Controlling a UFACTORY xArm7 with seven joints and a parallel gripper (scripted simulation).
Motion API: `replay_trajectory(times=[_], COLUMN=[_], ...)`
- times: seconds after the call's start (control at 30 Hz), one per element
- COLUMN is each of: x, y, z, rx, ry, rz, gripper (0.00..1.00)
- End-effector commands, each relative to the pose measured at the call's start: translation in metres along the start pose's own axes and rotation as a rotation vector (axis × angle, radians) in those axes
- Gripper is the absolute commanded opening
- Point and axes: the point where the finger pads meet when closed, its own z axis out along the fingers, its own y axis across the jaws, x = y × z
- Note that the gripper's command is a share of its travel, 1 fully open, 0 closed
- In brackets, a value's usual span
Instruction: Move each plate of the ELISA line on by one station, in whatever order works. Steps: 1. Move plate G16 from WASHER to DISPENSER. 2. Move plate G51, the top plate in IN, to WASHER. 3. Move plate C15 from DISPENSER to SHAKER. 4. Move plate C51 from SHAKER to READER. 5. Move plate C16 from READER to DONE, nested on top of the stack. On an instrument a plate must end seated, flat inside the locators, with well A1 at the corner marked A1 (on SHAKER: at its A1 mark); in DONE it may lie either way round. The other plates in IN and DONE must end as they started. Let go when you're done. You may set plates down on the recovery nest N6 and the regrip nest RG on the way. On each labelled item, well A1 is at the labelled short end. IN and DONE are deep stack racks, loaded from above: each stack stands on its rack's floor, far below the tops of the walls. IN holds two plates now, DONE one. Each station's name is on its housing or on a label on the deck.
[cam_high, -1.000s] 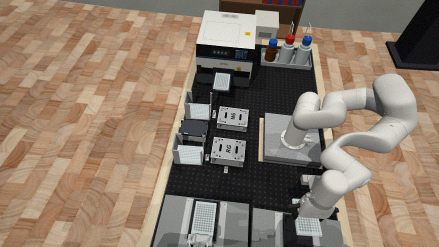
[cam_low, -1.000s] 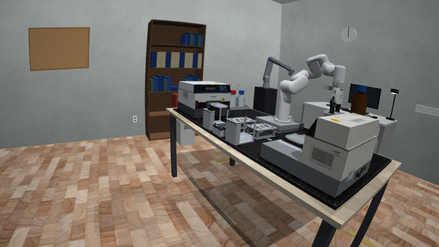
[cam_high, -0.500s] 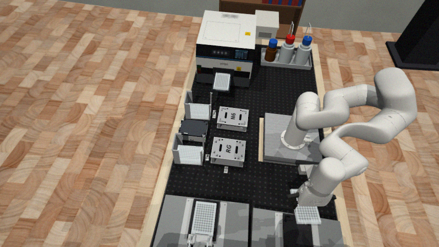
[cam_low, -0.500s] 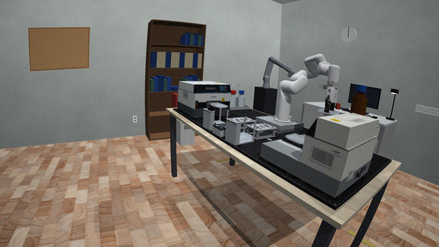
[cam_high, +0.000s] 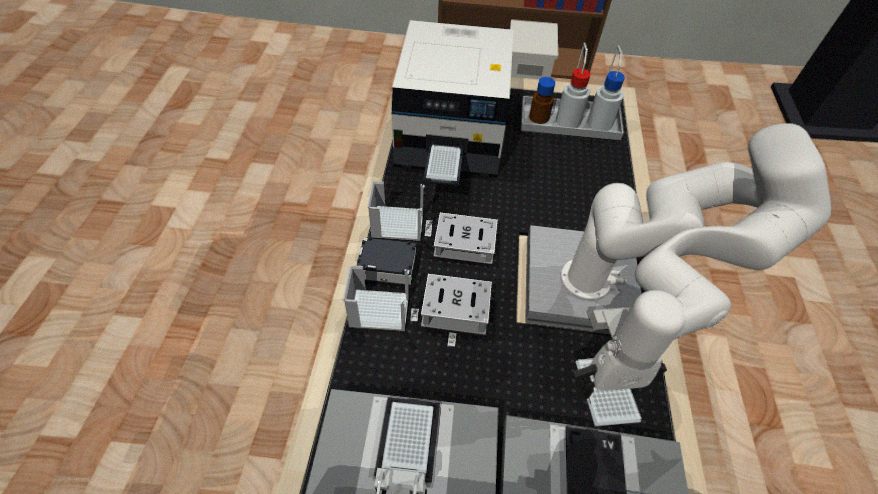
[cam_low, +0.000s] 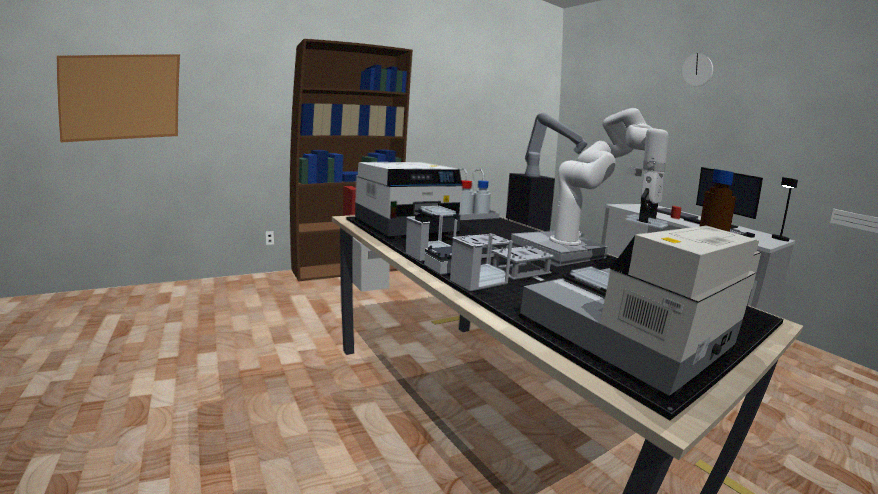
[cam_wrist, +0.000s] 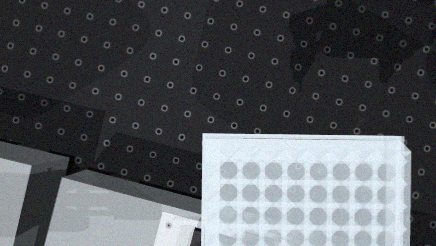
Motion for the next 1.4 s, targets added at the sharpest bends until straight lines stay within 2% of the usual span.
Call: replay_trajectory(times=[0.0, 0.07, 0.57, 0.73, 1.07, 1.37], x=[0.009, 0.009, 0.058, 0.066, 0.086, 0.1], y=[0.002, 0.002, 0.008, 0.009, -0.017, -0.036], z=[-0.002, -0.002, -0.002, -0.002, -0.002, -0.002], rx=[0.003, 0.003, 0.004, 0.004, 0.004, 0.004], ry=[-0.006, -0.006, -0.005, -0.005, -0.005, -0.005], rz=[-0.002, -0.002, -0.125, -0.125, -0.241, -0.247], gripper=[0.0, 0.0, 0.0, 0.0, 0.0, 0.0])
